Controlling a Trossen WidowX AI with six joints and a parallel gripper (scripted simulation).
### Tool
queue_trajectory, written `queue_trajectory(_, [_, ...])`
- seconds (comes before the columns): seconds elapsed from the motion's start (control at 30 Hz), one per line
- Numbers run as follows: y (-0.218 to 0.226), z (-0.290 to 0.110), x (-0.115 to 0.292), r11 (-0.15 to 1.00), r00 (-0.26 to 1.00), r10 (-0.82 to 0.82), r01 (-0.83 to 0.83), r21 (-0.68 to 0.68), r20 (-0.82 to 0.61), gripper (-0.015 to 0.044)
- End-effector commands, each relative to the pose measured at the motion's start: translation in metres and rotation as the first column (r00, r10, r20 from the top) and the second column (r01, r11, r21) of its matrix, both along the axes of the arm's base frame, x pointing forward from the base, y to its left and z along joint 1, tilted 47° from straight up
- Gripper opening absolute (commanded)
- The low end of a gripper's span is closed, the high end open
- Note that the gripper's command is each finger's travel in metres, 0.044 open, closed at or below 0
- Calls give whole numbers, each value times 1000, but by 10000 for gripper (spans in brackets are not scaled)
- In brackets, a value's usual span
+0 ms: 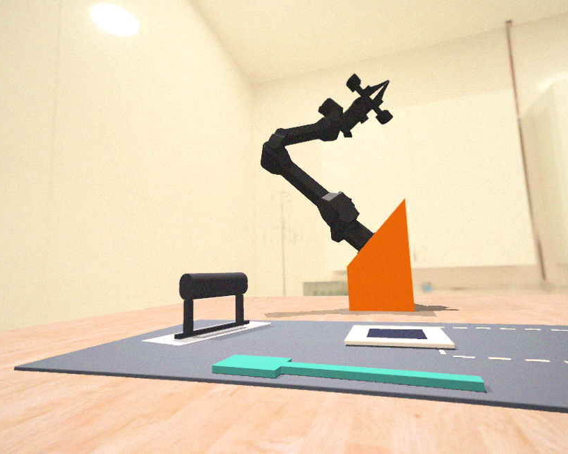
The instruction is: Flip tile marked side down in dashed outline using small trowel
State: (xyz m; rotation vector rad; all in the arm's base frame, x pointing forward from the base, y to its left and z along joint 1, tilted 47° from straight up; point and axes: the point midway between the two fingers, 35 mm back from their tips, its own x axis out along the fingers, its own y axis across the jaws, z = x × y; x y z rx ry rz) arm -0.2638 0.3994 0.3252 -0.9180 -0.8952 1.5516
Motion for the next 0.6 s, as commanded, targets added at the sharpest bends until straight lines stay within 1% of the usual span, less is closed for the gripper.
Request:
queue_trajectory(0.0, [0, 0, 0, 1000, 1000, 0, 0, 0, 0, 0])
queue_trajectory(0.2, [1, 0, 1, 1000, 1000, -3, 3, 0, 0, 153])
queue_trajectory(0.33, [19, -5, 28, 998, 998, -59, 59, -10, 1, 258])
queue_trajectory(0.37, [24, -6, 36, 997, 997, -76, 76, -13, 3, 270])
queue_trajectory(0.57, [43, -16, 77, 988, 984, -149, 153, -36, 94, 270])
